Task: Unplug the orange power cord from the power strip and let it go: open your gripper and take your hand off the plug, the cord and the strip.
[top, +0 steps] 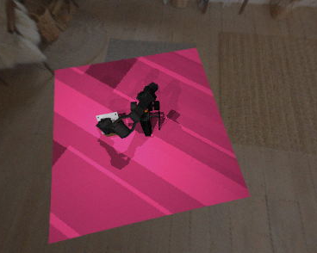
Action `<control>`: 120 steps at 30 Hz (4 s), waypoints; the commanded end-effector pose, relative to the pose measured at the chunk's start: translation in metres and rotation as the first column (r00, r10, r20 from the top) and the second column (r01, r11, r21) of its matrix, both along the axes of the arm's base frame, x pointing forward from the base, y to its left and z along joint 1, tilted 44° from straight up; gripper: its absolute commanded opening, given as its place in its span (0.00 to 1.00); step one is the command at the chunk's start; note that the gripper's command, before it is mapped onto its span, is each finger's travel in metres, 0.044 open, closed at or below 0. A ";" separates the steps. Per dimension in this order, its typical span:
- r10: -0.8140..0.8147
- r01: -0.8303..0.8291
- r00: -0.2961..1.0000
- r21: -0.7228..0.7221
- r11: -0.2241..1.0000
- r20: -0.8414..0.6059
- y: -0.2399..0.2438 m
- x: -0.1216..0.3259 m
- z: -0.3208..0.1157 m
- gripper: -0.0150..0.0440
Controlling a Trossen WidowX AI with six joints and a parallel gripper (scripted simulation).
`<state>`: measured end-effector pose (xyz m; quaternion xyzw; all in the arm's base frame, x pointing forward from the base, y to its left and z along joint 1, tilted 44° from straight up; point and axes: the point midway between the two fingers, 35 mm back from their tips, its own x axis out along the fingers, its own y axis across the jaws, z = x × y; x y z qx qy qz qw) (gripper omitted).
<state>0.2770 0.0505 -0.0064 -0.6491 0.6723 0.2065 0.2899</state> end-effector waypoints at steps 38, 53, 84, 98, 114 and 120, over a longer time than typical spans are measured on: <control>0.023 -0.025 0.999 0.090 0.996 0.024 0.026 0.003 -0.002 0.53; 0.023 -0.025 0.999 0.088 0.996 0.023 0.008 -0.002 0.014 0.53; 0.020 -0.022 0.999 0.095 0.995 0.028 -0.002 -0.002 0.010 0.31; 0.020 -0.023 0.999 0.095 0.995 0.028 0.006 0.001 0.004 0.25; 0.022 -0.024 0.999 0.096 0.995 0.026 0.026 0.005 -0.012 0.25; 0.022 -0.025 0.999 0.095 0.995 0.026 0.034 0.007 -0.018 0.25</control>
